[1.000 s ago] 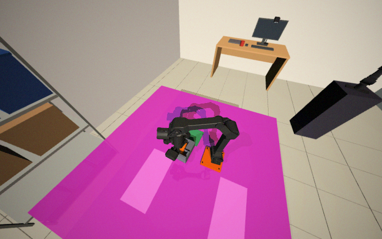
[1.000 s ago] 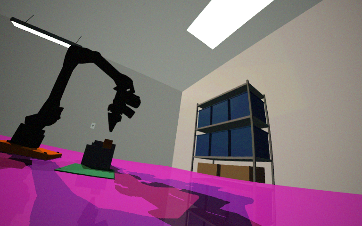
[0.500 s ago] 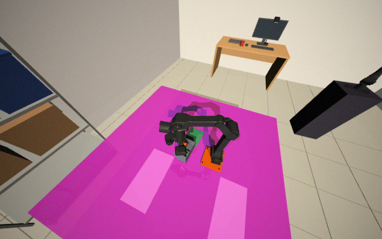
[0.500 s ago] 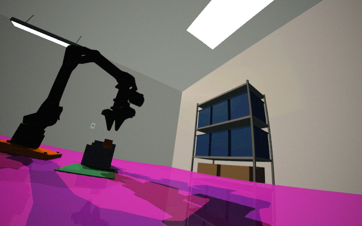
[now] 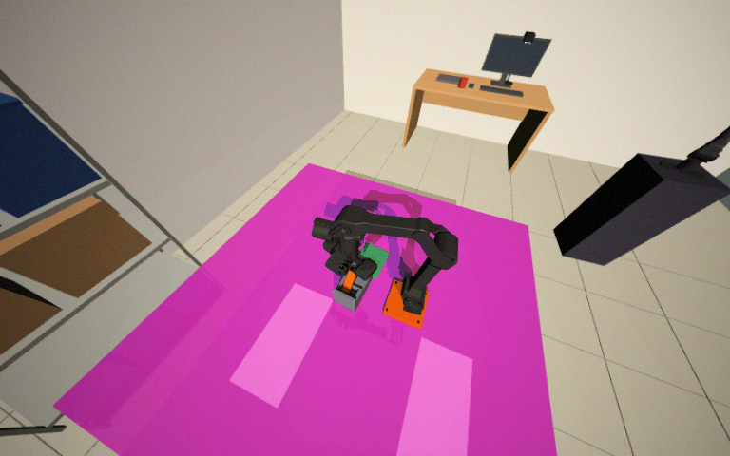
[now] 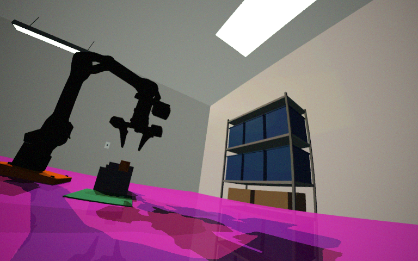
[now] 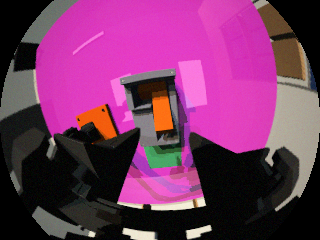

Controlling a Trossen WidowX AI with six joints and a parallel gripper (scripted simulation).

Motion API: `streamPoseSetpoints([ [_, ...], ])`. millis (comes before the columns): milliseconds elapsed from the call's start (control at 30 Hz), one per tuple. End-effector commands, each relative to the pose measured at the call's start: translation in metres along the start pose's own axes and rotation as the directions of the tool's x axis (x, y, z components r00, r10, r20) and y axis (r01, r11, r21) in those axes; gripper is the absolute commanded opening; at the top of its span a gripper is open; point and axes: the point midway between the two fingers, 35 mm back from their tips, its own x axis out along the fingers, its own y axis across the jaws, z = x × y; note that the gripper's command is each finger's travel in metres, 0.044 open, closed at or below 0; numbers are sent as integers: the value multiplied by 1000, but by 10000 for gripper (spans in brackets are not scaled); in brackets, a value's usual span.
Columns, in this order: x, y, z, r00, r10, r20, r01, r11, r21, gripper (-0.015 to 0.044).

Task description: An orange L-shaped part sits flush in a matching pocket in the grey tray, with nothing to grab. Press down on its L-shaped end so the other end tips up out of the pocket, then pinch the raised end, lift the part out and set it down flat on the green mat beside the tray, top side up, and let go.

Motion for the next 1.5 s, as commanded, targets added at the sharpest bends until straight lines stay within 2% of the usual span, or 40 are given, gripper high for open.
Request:
streamPoseSetpoints([
  [0, -1, 0, -11, 1000, 4, 4, -3, 974, -226, 280],
  [167, 1, 0, -11, 1000, 4, 4, -3, 974, -226, 280],
  [400, 28, 0, -11, 1000, 4, 4, -3, 974, -226, 280],
  [1467, 75, 0, -11, 1000, 4, 4, -3, 974, -226, 280],
])
